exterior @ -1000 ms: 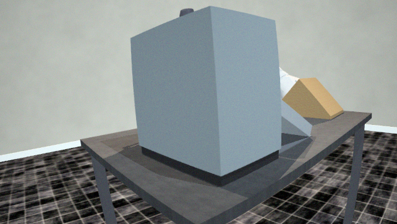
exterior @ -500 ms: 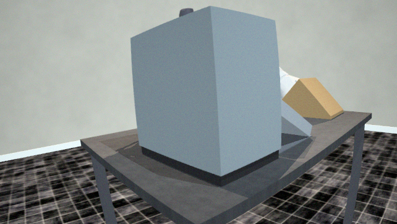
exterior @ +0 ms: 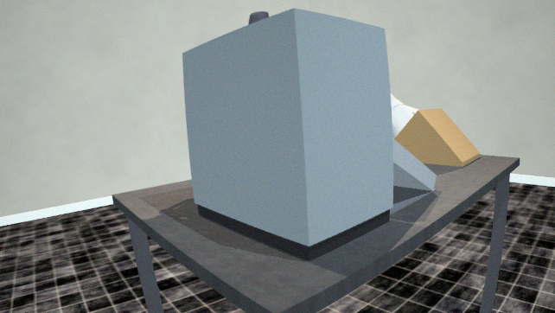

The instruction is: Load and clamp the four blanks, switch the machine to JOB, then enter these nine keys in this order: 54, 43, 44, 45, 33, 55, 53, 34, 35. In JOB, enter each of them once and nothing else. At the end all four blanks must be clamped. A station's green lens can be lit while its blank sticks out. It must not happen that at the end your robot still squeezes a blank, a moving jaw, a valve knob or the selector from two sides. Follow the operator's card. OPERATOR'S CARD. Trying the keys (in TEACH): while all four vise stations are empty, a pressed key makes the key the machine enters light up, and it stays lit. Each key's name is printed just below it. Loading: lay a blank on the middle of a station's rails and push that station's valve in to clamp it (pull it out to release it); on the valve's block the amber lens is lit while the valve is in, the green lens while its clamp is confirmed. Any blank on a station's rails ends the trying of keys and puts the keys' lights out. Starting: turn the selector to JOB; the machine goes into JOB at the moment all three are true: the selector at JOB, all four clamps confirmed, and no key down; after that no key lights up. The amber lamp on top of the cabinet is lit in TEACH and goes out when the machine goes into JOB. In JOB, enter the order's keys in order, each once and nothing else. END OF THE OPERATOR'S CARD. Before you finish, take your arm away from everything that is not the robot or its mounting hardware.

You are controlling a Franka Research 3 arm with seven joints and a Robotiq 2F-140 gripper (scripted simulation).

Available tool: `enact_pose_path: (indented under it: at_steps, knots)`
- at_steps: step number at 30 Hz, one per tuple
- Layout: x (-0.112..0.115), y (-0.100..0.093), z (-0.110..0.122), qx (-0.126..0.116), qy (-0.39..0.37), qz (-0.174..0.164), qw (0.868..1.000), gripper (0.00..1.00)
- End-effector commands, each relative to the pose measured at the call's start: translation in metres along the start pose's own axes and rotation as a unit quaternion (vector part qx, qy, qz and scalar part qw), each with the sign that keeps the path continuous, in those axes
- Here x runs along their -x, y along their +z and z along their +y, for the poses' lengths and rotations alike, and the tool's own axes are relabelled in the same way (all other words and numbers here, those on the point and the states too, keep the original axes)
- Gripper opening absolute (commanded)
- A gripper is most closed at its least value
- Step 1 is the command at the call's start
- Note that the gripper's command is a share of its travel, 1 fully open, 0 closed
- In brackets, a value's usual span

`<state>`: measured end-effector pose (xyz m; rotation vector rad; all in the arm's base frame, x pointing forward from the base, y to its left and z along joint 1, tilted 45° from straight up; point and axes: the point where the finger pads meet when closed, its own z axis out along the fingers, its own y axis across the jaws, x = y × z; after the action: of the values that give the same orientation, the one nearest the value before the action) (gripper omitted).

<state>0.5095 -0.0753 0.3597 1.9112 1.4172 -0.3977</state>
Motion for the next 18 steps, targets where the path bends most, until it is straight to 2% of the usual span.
enact_pose_path:
  at_steps: [1,11,18]
  knots:
    - [0.002,0.0,-0.001,-0.016,-0.138,0.003,0.99,0.4]
    - [0.002,0.002,-0.001,-0.018,-0.156,0.003,0.988,0.4]
    - [0.002,0.016,-0.002,-0.018,-0.156,0.003,0.988,0.4]
